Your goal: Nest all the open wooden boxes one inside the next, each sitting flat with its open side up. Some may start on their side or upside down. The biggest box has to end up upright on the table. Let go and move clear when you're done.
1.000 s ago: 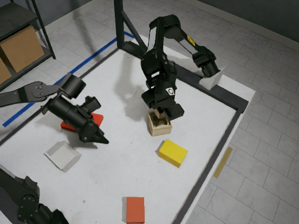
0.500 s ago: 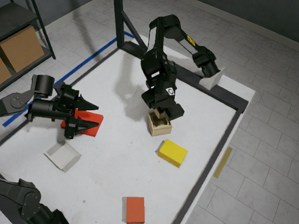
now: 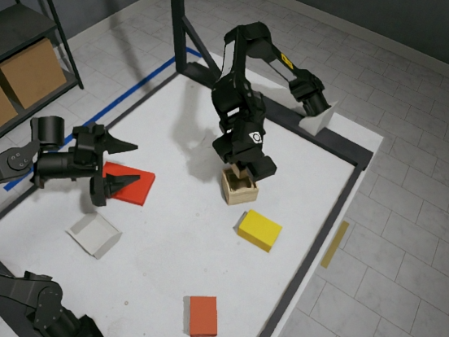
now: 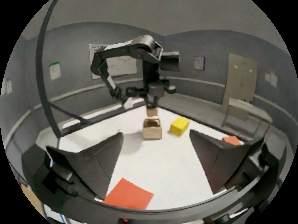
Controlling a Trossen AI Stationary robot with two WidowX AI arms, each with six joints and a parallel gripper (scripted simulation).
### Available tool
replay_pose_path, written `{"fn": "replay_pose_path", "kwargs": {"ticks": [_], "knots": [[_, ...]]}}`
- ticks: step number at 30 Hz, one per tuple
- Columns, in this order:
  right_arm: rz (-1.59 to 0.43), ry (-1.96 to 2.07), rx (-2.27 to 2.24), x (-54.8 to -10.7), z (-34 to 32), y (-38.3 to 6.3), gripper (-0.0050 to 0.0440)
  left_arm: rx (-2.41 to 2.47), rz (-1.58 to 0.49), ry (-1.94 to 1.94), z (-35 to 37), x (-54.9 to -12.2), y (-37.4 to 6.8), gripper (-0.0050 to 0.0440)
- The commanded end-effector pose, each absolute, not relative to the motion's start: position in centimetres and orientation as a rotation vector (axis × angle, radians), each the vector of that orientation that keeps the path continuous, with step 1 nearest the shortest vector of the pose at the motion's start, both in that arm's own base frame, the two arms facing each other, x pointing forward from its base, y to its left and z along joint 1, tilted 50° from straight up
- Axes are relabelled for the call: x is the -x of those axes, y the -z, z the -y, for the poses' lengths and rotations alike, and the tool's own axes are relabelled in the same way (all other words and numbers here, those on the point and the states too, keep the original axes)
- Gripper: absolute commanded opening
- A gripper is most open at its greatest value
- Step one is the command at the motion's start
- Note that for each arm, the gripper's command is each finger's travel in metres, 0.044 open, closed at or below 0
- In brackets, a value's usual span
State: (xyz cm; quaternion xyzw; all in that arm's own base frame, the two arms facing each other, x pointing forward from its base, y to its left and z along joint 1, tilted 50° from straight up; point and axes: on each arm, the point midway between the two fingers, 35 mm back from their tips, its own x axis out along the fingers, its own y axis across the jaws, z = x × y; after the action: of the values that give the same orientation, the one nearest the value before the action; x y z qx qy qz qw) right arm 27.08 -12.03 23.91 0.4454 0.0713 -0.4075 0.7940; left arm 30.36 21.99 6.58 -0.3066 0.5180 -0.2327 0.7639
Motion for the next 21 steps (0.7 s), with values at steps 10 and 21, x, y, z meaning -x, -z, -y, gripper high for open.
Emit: {"fn": "replay_pose_path", "kwargs": {"ticks": [10, 21], "knots": [[-0.141, 0.873, -0.963, -26.99, 11.94, -24.09, 0.0400, 0.803, -1.162, 0.398, -22.58, -30.56, -7.15, 0.0168], [-0.141, 0.873, -0.963, -26.99, 11.94, -24.09, 0.0400, 1.076, -1.245, 0.218, -22.51, -30.51, -7.08, 0.0168]]}}
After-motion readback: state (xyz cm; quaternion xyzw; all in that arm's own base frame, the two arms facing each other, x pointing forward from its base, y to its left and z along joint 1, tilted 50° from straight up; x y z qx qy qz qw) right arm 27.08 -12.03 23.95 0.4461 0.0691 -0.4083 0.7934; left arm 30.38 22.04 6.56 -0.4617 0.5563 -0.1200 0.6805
